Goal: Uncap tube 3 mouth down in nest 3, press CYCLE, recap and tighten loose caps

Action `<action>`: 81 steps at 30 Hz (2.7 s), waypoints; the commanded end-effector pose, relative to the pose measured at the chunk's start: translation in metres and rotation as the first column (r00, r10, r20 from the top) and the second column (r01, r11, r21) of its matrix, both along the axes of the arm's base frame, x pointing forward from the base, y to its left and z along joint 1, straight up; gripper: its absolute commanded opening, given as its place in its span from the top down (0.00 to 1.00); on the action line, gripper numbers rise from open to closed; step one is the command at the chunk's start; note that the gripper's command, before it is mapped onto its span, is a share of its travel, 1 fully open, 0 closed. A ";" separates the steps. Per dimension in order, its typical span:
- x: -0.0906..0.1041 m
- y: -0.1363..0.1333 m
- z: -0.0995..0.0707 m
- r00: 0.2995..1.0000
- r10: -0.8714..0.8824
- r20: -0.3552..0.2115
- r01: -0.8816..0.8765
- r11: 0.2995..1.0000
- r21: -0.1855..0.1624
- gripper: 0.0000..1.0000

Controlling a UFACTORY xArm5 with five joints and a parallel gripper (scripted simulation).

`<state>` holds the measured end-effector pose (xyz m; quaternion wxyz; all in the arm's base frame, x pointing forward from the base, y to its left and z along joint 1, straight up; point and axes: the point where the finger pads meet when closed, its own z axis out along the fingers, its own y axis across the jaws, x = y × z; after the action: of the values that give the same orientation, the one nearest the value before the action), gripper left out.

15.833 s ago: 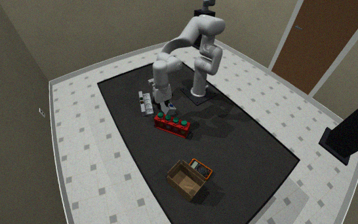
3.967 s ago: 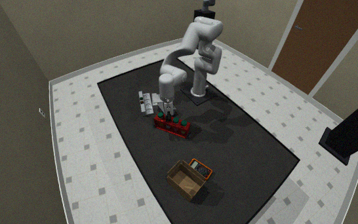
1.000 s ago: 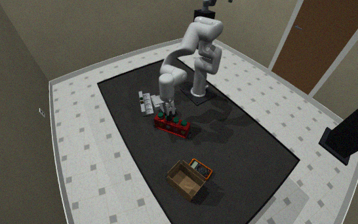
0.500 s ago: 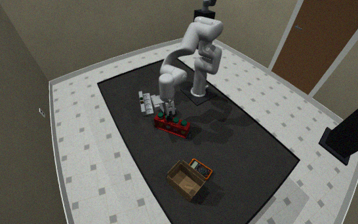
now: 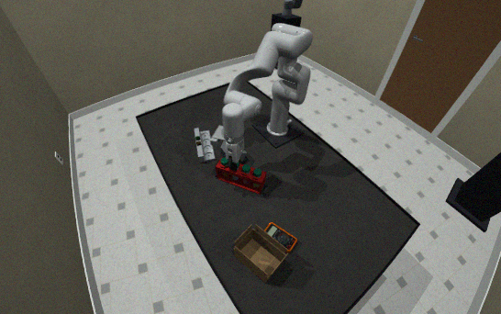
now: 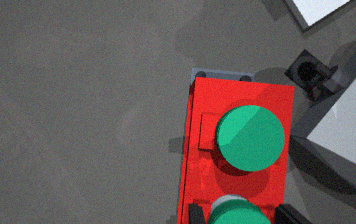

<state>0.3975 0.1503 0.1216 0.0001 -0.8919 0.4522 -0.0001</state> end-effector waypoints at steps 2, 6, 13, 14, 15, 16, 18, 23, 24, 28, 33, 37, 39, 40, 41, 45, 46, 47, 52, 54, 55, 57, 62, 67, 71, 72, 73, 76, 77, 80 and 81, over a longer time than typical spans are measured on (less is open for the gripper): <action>0.001 0.001 0.001 0.947 -0.322 0.003 0.322 0.947 0.003 0.54; 0.001 0.001 0.001 0.937 -0.349 0.003 0.349 0.937 0.003 0.54; 0.001 0.000 0.001 0.937 -0.349 0.003 0.349 0.937 0.003 1.00; 0.001 0.001 0.001 0.937 -0.349 0.003 0.349 0.937 0.003 1.00; 0.001 0.001 0.001 0.937 -0.349 0.003 0.349 0.937 0.003 1.00; 0.001 0.001 0.001 0.937 -0.349 0.003 0.349 0.937 0.003 1.00; 0.001 0.001 0.001 0.937 -0.349 0.003 0.349 0.937 0.003 1.00; 0.001 0.000 0.002 0.937 -0.349 0.003 0.349 0.937 0.003 1.00; 0.001 0.000 0.002 0.937 -0.349 0.003 0.349 0.937 0.003 1.00; 0.001 0.001 0.001 0.953 -0.302 0.003 0.302 0.953 0.003 1.00; 0.001 0.001 0.001 0.998 -0.057 0.004 0.057 0.998 0.002 1.00; 0.001 0.001 0.001 0.990 0.143 0.004 -0.143 0.990 0.001 1.00; 0.001 0.001 0.001 0.986 0.166 0.004 -0.166 0.986 0.001 1.00; 0.001 0.001 0.001 0.986 0.166 0.004 -0.166 0.986 0.001 1.00; 0.001 0.001 0.001 0.986 0.166 0.004 -0.166 0.986 0.001 1.00; 0.001 0.001 0.001 0.986 0.166 0.004 -0.166 0.986 0.001 1.00; 0.001 0.001 0.001 0.986 0.166 0.004 -0.166 0.986 0.001 1.00; 0.001 0.001 0.001 0.986 0.166 0.004 -0.166 0.986 0.001 0.54; 0.001 0.001 0.001 0.986 0.166 0.004 -0.166 0.986 0.001 0.54; 0.001 0.001 0.001 0.986 0.166 0.004 -0.166 0.986 0.001 0.54; 0.001 0.001 0.001 0.986 0.166 0.004 -0.166 0.986 0.001 0.54; 0.001 0.001 0.001 0.986 0.166 0.004 -0.166 0.986 0.001 0.54; 0.001 0.000 0.003 0.997 -0.083 0.004 0.083 0.997 0.002 0.54; 0.001 0.000 0.005 0.995 -0.095 0.004 0.095 0.995 0.002 0.54; 0.001 0.000 0.007 0.995 -0.095 0.004 0.095 0.995 0.002 0.54; 0.001 0.000 0.008 0.995 -0.095 0.004 0.095 0.995 0.002 0.54; 0.001 0.000 0.008 0.995 -0.095 0.004 0.095 0.995 0.002 0.54; 0.001 0.000 0.009 0.995 -0.095 0.004 0.095 0.995 0.002 0.54; 0.001 0.000 0.009 0.995 -0.095 0.004 0.095 0.995 0.002 0.54; 0.001 0.000 0.009 0.995 -0.095 0.004 0.095 0.995 0.002 0.54; 0.001 0.000 0.009 0.995 -0.095 0.004 0.095 0.995 0.002 1.00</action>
<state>0.3972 0.1501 0.1286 0.0001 -0.8694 0.4941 -0.0001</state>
